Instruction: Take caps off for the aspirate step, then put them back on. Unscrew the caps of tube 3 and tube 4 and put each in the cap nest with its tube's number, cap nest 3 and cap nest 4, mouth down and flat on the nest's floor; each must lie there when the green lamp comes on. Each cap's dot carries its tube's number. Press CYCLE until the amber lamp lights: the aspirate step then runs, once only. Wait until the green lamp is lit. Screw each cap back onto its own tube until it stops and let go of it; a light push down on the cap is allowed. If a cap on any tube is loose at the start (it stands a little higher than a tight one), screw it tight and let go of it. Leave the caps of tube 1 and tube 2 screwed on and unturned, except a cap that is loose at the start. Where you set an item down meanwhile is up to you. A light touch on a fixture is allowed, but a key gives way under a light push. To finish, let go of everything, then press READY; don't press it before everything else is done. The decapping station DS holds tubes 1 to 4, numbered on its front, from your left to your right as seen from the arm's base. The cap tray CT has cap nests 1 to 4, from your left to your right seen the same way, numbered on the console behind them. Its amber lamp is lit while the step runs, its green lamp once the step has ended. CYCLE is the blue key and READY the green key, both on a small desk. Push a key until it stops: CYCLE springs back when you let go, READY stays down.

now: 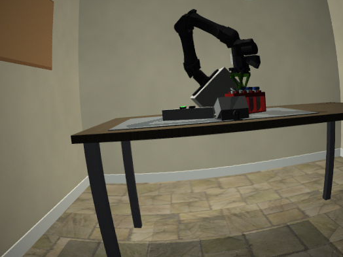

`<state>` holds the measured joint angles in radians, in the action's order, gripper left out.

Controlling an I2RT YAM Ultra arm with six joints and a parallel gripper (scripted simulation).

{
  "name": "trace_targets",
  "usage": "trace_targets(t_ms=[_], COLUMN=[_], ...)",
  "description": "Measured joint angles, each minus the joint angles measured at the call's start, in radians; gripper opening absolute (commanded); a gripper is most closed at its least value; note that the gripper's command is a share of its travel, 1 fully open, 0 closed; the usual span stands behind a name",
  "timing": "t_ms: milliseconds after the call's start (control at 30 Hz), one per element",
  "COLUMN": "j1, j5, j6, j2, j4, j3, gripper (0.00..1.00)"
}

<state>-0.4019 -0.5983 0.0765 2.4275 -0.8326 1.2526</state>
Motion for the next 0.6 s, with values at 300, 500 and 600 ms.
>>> trace_targets(t_ms=[300,500,600], j1=[0.0,0.0,0.0], j5=[0.0,0.0,0.0], j6=[0.254,0.296,0.304], j2=[0.0,0.0,-0.001], j4=[-0.001,-0.001,-0.001], j3=[0.0,0.0,0.0], gripper=[0.49,0.0,0.0])
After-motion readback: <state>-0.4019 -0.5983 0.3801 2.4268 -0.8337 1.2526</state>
